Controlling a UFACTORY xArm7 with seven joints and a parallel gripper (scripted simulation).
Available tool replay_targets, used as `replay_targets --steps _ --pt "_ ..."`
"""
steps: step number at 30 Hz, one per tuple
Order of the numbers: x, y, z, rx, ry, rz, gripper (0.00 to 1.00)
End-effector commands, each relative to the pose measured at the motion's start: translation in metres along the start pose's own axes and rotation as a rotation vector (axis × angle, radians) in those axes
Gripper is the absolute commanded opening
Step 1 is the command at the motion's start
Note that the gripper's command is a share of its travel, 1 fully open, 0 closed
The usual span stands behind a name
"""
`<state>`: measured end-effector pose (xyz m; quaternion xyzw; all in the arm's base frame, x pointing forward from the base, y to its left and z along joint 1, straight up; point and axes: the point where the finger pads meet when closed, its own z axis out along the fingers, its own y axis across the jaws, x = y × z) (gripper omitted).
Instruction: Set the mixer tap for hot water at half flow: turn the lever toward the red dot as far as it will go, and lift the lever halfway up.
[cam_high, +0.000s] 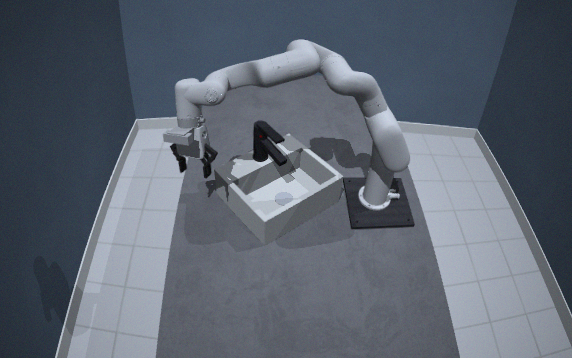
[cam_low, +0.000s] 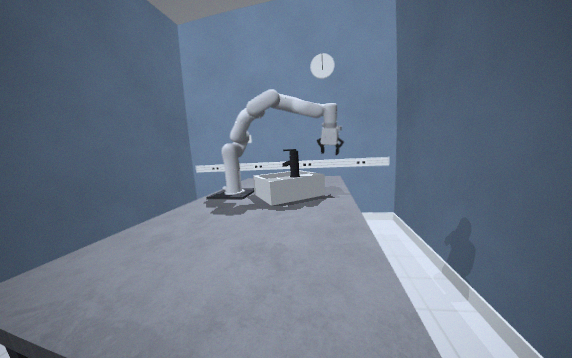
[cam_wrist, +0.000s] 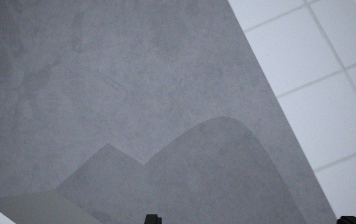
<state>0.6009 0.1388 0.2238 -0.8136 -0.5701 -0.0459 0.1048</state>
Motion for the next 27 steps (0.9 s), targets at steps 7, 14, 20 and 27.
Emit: replay_targets --steps 7,14,20,27 --pt "0.001 0.001 -0.003 -0.005 0.003 -0.001 1.0" --pt "0.001 0.001 -0.003 -0.005 0.003 -0.001 1.0" --pt "-0.001 -0.002 -0.006 -0.007 -0.001 -0.018 1.0" --pt "-0.045 -0.044 -0.061 -0.035 -0.061 -0.28 1.0"
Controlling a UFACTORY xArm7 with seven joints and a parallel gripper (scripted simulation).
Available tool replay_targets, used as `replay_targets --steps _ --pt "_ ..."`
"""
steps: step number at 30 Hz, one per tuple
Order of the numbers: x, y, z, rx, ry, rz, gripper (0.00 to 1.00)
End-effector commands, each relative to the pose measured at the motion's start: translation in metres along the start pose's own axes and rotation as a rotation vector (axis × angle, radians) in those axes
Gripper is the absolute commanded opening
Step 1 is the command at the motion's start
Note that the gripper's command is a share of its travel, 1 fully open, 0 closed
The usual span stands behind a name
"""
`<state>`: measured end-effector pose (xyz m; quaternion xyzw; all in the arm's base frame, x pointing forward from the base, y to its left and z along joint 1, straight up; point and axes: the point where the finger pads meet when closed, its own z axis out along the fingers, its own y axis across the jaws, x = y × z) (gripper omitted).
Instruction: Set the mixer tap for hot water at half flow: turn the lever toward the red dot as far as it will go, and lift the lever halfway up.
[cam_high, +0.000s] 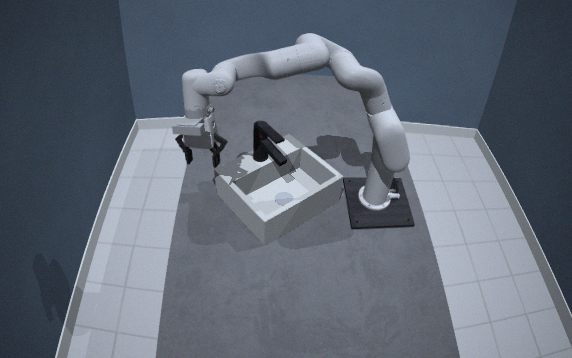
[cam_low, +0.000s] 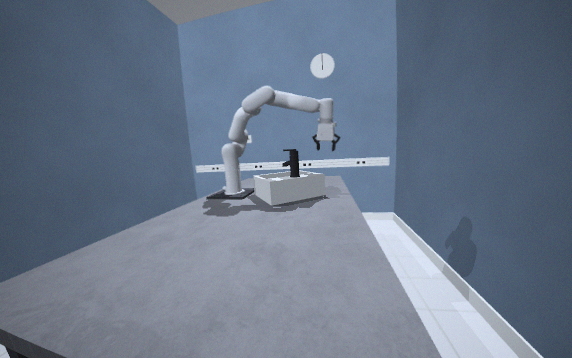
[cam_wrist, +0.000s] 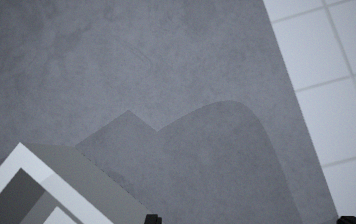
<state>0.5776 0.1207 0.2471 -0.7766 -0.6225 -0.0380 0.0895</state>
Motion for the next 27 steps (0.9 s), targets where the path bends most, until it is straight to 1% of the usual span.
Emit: replay_targets --steps 1,2,3,4,7,9,12,13,14,15,16,17,18,19,20,21,24,27 --pt "-0.023 -0.029 -0.034 -0.033 -0.025 -0.152 1.0" --pt "-0.034 -0.043 -0.047 -0.038 -0.043 -0.223 1.0" --pt "-0.034 -0.043 -0.047 -0.038 -0.043 -0.223 1.0" --pt "-0.047 -0.059 -0.058 -0.041 -0.062 -0.297 1.0" --pt "-0.047 -0.059 -0.058 -0.041 -0.062 -0.297 1.0" --pt "-0.073 -0.094 -0.078 -0.043 -0.101 -0.448 1.0" --pt "-0.073 -0.094 -0.078 -0.043 -0.101 -0.448 1.0" --pt "-0.086 -0.112 -0.086 -0.042 -0.119 -0.521 1.0" --pt "-0.086 -0.112 -0.086 -0.042 -0.119 -0.521 1.0" --pt "-0.098 -0.128 -0.091 -0.039 -0.136 -0.589 1.0" --pt "-0.098 -0.128 -0.091 -0.039 -0.136 -0.589 1.0" --pt "-0.109 -0.144 -0.096 -0.035 -0.152 -0.651 1.0" --pt "-0.109 -0.144 -0.096 -0.035 -0.152 -0.651 1.0" --pt "-0.118 -0.158 -0.099 -0.031 -0.165 -0.705 1.0" --pt "-0.118 -0.158 -0.099 -0.031 -0.165 -0.705 1.0" --pt "-0.126 -0.169 -0.1 -0.027 -0.176 -0.751 1.0" --pt "-0.126 -0.169 -0.1 -0.027 -0.176 -0.751 1.0" --pt "-0.14 -0.19 -0.102 -0.018 -0.196 -0.833 1.0"
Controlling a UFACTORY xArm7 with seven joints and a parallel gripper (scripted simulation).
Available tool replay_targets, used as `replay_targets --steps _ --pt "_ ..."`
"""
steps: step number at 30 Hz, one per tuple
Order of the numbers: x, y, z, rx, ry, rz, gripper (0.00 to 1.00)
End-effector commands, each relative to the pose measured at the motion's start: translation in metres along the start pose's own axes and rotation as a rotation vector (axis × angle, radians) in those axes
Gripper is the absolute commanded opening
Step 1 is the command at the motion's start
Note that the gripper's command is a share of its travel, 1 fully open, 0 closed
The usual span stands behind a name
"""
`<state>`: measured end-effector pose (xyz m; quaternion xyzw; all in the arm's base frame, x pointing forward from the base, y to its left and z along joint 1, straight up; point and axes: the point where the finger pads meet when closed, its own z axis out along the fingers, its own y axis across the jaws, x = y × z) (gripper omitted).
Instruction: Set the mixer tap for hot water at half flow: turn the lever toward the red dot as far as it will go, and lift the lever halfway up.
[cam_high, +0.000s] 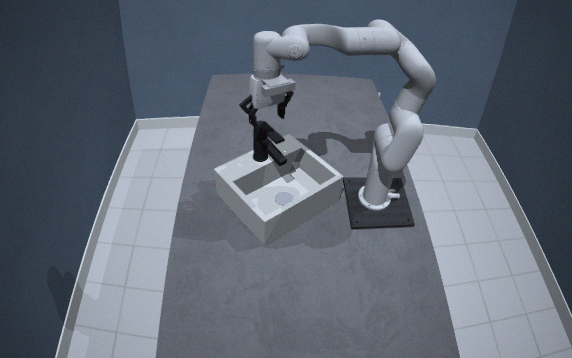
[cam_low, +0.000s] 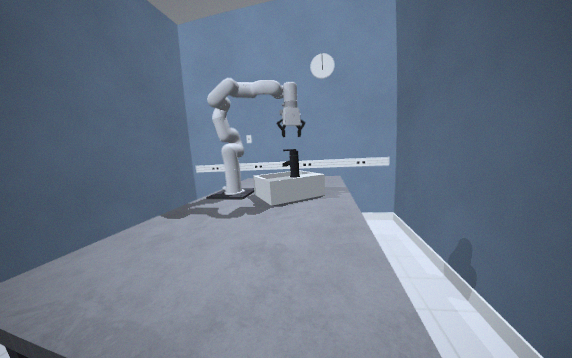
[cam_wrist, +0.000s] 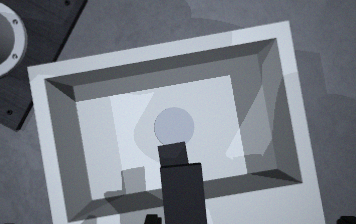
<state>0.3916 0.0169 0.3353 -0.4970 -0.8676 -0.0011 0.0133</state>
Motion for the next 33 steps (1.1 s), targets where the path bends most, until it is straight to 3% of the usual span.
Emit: replay_targets --steps 1,7,8,33 --pt "0.0042 -0.0299 -0.0052 -0.013 -0.024 -0.096 1.0" --pt "0.0044 -0.0313 -0.0052 -0.013 -0.025 -0.1 1.0" --pt "0.0044 -0.0313 -0.0052 -0.013 -0.025 -0.1 0.0" --pt "0.0044 -0.0313 -0.0052 -0.013 -0.025 -0.1 0.0"
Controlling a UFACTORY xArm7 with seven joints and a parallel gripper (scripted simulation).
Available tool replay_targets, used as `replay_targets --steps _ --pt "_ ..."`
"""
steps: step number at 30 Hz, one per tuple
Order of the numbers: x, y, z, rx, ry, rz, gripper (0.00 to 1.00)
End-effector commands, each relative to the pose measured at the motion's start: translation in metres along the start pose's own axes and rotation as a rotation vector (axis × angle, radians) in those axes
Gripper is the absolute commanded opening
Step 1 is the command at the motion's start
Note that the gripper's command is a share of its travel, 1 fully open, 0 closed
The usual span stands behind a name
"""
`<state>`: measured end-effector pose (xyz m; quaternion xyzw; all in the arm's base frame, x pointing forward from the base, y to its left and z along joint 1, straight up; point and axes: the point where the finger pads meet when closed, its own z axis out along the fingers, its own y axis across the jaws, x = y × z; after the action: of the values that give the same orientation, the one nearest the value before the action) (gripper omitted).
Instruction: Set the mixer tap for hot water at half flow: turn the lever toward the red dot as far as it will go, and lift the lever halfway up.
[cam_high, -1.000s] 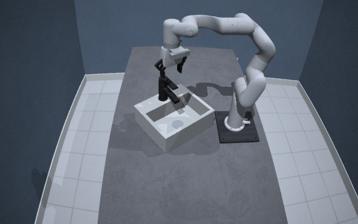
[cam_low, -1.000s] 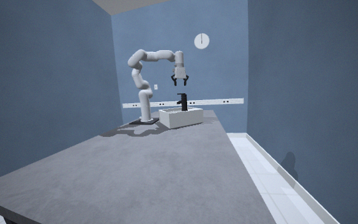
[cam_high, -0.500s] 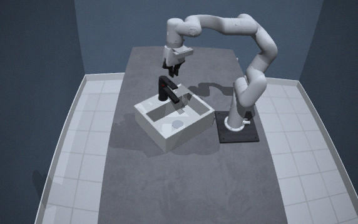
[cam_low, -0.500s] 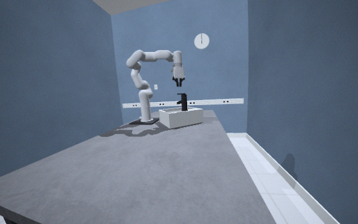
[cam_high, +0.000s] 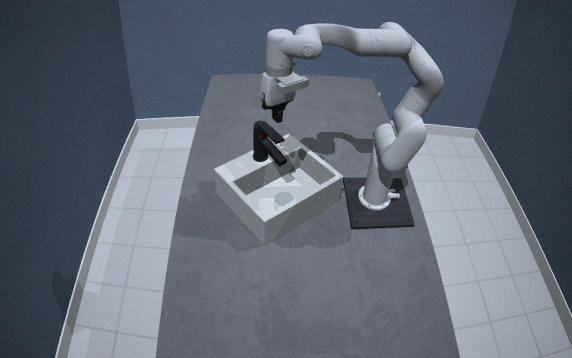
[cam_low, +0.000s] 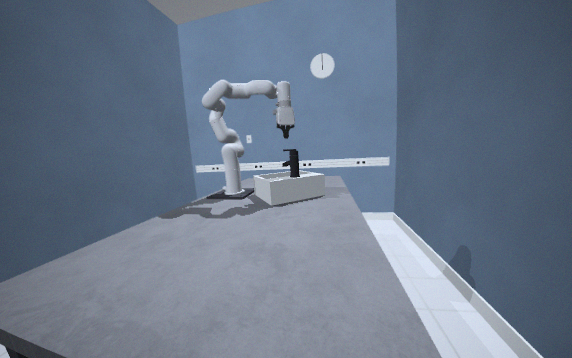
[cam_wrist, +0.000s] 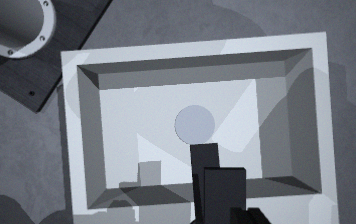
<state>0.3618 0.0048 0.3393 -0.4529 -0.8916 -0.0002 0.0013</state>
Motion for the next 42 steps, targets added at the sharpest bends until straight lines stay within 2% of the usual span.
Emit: replay_targets --steps 1,19,20,42 --pt "-0.0004 0.0006 -0.0016 -0.003 -0.002 0.0 0.0" --pt "-0.0004 0.0006 -0.0016 -0.003 -0.002 0.0 0.0" --pt "-0.0004 0.0006 -0.0016 -0.003 -0.002 0.0 0.7" --pt "-0.0004 0.0006 -0.0016 -0.003 -0.002 0.0 0.7"
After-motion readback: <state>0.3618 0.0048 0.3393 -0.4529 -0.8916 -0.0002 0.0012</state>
